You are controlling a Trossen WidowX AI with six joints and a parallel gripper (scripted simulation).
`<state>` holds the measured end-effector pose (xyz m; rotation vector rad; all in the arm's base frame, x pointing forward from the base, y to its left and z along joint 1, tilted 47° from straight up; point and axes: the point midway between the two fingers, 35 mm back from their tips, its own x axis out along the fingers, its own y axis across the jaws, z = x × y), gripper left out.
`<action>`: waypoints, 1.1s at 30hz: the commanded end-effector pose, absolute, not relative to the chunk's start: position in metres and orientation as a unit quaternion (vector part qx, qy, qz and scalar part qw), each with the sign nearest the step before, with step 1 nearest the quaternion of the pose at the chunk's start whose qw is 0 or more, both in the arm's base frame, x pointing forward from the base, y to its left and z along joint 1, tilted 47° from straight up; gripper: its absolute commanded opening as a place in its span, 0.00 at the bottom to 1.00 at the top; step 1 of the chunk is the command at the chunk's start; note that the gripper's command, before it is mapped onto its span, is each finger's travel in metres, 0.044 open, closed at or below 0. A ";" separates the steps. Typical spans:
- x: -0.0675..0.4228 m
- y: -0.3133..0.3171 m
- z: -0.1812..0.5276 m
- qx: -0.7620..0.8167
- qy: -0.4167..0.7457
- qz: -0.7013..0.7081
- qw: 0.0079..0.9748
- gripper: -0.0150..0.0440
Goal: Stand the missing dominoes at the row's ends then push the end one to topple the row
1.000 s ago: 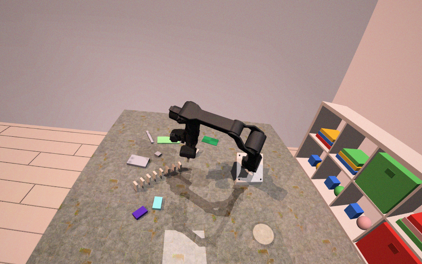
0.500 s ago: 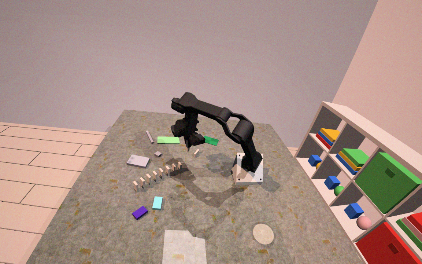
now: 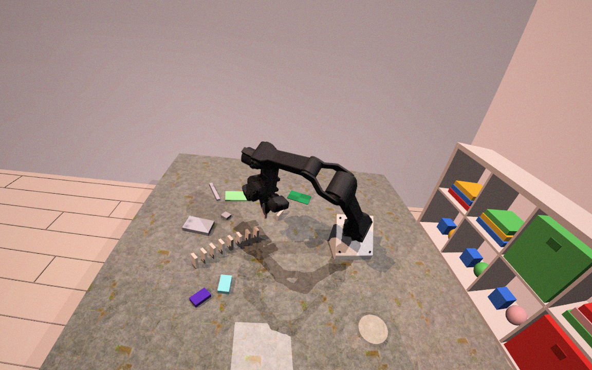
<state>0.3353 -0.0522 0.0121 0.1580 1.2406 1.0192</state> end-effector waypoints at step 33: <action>0.326 0.015 -0.048 0.077 0.553 0.460 0.691 0.70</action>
